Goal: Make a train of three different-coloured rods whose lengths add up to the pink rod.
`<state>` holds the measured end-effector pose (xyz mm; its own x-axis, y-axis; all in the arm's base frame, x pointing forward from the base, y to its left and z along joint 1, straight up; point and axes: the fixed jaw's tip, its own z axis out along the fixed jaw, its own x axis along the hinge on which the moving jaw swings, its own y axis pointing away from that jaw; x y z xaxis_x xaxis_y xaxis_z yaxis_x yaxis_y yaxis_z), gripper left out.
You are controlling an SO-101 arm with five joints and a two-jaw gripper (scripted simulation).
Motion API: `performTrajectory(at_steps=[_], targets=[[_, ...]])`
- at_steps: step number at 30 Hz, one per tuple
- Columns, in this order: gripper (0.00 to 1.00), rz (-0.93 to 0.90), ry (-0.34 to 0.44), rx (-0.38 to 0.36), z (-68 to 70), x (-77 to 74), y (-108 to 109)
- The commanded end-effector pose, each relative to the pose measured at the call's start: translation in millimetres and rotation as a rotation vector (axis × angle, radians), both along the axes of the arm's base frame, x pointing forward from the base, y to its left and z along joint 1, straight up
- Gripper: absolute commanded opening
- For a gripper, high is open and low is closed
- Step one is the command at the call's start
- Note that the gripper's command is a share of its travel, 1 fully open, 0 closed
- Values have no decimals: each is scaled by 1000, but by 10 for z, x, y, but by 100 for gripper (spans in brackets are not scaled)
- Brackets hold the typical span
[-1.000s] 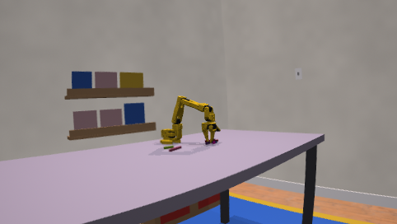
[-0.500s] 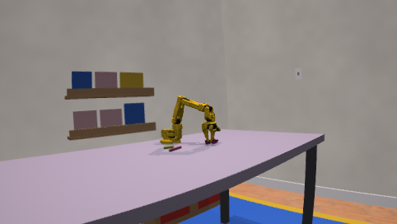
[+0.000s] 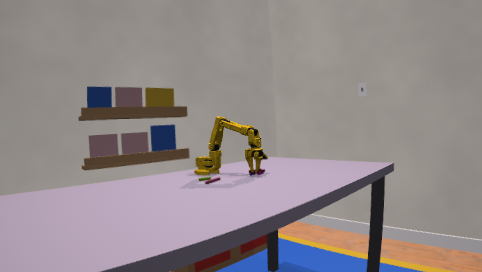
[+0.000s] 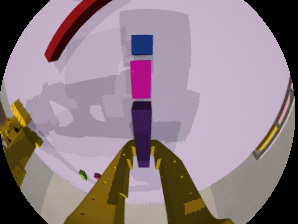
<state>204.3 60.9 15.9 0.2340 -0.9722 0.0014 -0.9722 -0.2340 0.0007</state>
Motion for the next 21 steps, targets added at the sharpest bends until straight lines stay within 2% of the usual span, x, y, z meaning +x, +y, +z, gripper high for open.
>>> performTrajectory(at_steps=[1,21], targets=[[0,1,-132,41,230,182,55],[0,1,-132,41,170,189,57]])
